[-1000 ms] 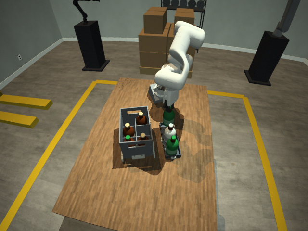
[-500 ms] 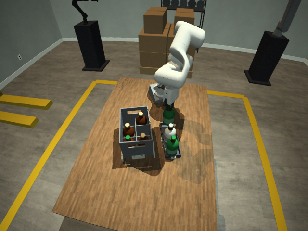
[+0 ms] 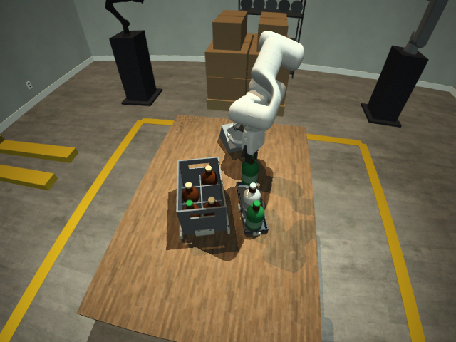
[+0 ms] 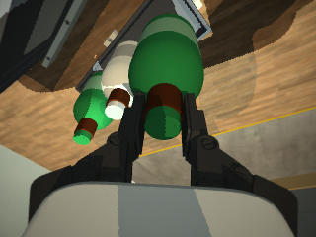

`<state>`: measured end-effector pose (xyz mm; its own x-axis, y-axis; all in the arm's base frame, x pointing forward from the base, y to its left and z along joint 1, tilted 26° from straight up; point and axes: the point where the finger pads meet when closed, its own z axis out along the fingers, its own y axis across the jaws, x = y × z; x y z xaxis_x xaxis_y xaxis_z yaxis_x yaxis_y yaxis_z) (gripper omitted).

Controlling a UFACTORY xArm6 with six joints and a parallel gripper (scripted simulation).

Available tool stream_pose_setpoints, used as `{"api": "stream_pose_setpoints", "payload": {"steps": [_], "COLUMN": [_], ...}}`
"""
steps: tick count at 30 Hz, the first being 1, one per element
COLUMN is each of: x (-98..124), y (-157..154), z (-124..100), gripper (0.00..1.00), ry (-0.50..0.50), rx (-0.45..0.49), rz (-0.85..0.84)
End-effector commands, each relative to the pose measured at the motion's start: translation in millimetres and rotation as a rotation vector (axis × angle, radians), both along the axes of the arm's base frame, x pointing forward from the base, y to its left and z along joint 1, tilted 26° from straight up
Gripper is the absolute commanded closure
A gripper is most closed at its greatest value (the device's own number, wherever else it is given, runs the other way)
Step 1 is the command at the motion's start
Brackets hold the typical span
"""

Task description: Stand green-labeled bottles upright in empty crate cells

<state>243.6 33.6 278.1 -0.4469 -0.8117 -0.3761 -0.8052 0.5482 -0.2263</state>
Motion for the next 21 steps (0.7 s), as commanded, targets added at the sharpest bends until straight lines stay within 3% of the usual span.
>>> {"api": "stream_pose_setpoints", "payload": {"steps": [1, 21], "x": [0.4, -1.2], "y": [-0.1, -0.9], "z": [1.0, 4.6], "gripper": [1.0, 1.0], "ry": [-0.002, -0.002], "rx": [0.0, 0.0], "rz": [0.0, 0.0]}}
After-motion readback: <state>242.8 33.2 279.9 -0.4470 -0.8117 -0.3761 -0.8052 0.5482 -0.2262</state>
